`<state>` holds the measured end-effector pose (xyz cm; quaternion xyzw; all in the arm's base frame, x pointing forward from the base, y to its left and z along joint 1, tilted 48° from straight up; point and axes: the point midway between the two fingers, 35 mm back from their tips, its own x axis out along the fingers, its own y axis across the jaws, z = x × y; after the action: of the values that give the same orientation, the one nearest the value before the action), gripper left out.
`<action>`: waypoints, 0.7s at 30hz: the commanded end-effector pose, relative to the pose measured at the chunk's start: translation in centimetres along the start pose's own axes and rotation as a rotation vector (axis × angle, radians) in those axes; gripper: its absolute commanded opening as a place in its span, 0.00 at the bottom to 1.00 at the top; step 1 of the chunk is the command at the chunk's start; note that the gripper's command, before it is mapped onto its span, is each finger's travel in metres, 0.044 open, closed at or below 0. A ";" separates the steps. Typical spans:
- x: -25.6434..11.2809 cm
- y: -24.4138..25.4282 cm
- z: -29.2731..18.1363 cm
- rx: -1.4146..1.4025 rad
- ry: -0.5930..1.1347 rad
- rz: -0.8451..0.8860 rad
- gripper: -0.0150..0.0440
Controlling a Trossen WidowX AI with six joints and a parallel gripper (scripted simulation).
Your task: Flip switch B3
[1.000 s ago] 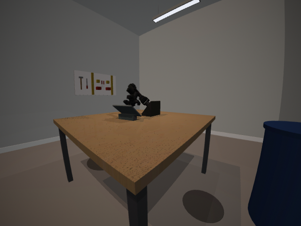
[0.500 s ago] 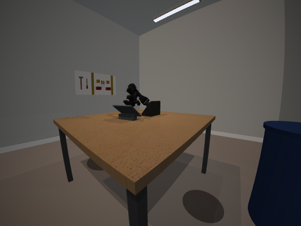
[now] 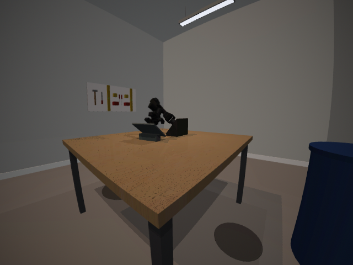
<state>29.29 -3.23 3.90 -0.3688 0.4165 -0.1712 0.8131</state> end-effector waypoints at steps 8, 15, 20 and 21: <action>-1.4 0.3 0.2 0.001 0.012 0.011 0.25; -6.4 0.2 0.2 -0.008 0.029 0.009 0.25; -6.6 0.7 0.5 -0.008 0.029 0.010 0.25; -6.8 1.3 0.8 -0.007 0.029 0.011 0.25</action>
<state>25.71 1.01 7.08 -0.3674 0.4318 -0.1693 0.8062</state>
